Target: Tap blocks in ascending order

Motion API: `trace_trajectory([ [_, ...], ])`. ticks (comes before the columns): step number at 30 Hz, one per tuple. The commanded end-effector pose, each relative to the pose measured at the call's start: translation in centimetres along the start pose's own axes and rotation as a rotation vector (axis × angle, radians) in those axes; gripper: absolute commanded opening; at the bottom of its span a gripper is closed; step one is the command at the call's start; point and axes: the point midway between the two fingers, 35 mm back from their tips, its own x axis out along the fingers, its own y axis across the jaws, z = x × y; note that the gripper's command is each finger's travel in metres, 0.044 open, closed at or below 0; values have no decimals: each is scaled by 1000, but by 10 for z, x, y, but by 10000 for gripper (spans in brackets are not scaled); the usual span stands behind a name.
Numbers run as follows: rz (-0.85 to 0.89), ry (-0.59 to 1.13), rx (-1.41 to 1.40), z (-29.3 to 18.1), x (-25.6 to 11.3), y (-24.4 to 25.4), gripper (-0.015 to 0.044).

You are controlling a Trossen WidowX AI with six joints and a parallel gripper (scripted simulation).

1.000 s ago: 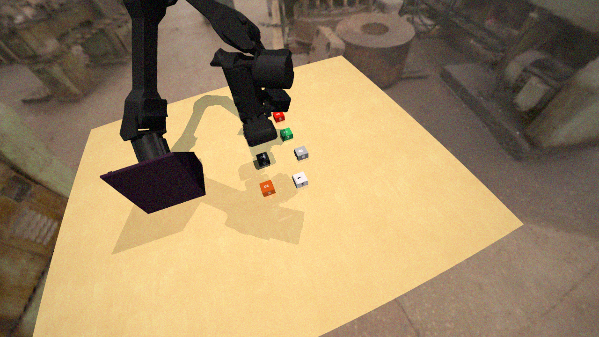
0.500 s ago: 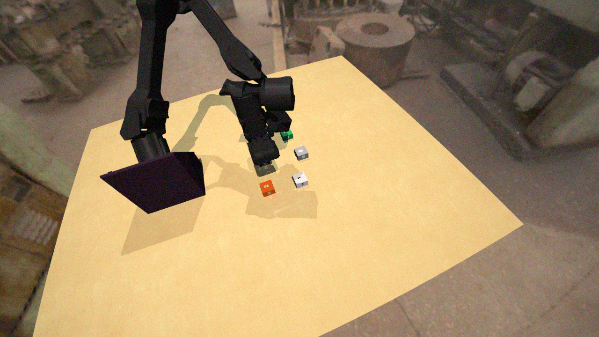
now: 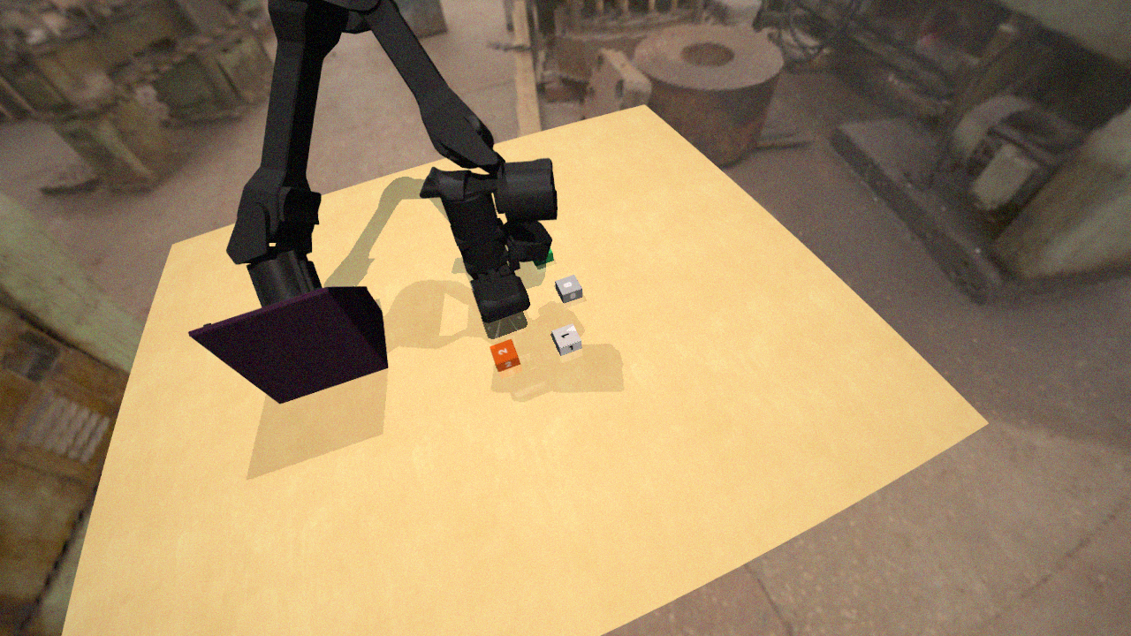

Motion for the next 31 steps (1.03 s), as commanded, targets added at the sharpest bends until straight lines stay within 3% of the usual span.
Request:
trace_trajectory([
  [1,6,0,5,-1,3,1,20],
  [9,5,0,5,0,-28,1,20],
  [12,-2,0,6,9,-37,22,99],
  [17,-10,-1,7,24,-69,106,230],
  [23,5,0,6,2,-103,201,387],
  [31,11,1,6,-8,-110,222,400],
])
